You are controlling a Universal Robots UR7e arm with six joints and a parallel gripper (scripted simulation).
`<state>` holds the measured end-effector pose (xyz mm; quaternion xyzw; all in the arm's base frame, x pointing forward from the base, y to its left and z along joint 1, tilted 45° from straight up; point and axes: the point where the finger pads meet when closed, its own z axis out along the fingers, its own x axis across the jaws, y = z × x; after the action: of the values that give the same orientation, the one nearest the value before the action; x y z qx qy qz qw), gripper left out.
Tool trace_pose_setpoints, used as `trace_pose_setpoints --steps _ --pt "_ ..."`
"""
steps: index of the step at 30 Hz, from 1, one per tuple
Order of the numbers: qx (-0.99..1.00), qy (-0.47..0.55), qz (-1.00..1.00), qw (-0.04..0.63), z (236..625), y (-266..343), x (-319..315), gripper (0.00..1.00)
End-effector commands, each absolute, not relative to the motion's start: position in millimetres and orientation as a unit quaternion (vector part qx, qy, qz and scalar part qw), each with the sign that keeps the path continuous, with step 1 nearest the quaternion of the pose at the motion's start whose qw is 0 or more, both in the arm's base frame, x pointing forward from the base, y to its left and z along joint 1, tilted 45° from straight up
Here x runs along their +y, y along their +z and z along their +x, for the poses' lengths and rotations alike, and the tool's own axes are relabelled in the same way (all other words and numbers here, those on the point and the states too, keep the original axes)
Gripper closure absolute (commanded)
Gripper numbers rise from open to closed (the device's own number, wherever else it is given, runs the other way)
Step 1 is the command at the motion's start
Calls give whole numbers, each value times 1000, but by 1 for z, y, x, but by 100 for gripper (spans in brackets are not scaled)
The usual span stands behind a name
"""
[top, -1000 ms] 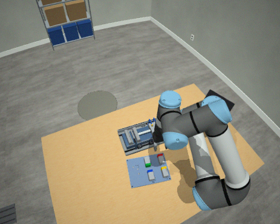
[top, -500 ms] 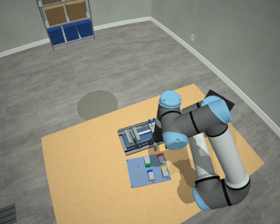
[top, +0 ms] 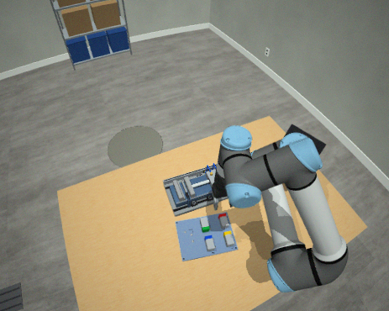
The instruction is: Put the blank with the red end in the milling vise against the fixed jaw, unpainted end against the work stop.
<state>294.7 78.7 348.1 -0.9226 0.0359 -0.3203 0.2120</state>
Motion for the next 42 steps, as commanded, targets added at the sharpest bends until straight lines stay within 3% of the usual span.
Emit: trace_pose_setpoints --steps 1,6,18,23,35,36,42 --pt "36 -320 -923 212 295 348 78 0" --pt "36 -320 -922 213 314 303 88 0" --pt "36 -320 -922 213 314 303 88 0" --pt "36 -320 -922 213 330 259 99 0" --pt "36 -320 -922 213 330 259 99 0" --pt "41 -354 -908 219 330 251 104 0" --pt "36 -320 -922 213 347 216 110 0"
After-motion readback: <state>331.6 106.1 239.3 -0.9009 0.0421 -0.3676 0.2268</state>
